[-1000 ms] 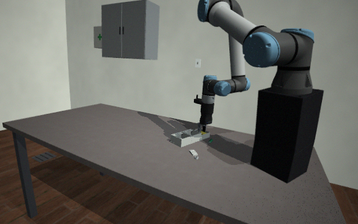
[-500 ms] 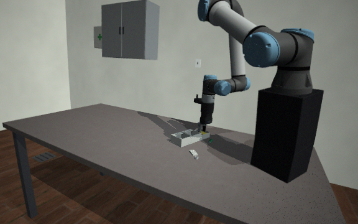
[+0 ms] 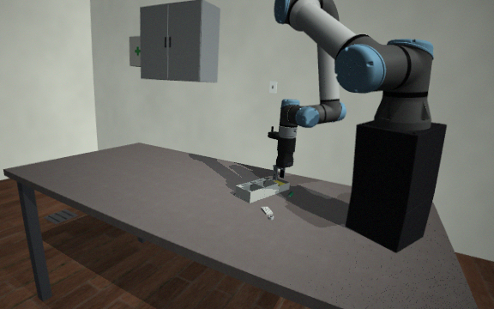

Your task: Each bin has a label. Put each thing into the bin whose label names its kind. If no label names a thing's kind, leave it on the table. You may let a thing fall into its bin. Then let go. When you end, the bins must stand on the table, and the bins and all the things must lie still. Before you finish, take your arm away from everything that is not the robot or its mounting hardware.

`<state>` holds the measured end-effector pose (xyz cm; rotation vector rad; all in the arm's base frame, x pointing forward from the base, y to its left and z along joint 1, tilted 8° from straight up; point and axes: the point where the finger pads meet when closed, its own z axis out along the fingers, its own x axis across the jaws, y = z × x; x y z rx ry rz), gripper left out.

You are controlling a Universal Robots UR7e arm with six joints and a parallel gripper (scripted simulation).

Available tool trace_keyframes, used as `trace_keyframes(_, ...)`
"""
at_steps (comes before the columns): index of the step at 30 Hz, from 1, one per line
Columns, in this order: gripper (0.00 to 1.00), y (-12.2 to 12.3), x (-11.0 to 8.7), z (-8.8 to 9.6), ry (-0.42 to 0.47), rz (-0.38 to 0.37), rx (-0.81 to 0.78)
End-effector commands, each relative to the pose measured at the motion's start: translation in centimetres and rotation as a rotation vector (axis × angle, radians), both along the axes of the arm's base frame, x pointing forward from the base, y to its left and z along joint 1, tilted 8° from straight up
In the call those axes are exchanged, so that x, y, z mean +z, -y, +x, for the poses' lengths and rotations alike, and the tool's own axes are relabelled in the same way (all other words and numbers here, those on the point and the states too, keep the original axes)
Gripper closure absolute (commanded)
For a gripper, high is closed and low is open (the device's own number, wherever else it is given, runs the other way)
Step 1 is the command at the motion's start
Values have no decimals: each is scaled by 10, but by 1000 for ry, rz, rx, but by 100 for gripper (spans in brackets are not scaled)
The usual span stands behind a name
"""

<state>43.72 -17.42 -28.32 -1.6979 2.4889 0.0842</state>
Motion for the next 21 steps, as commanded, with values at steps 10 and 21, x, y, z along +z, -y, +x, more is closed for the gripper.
trace_keyframes(10, 13, 3, 20, -1, 1, -1, 0)
trace_keyframes(21, 40, -17, 23, -28, -19, 12, -170)
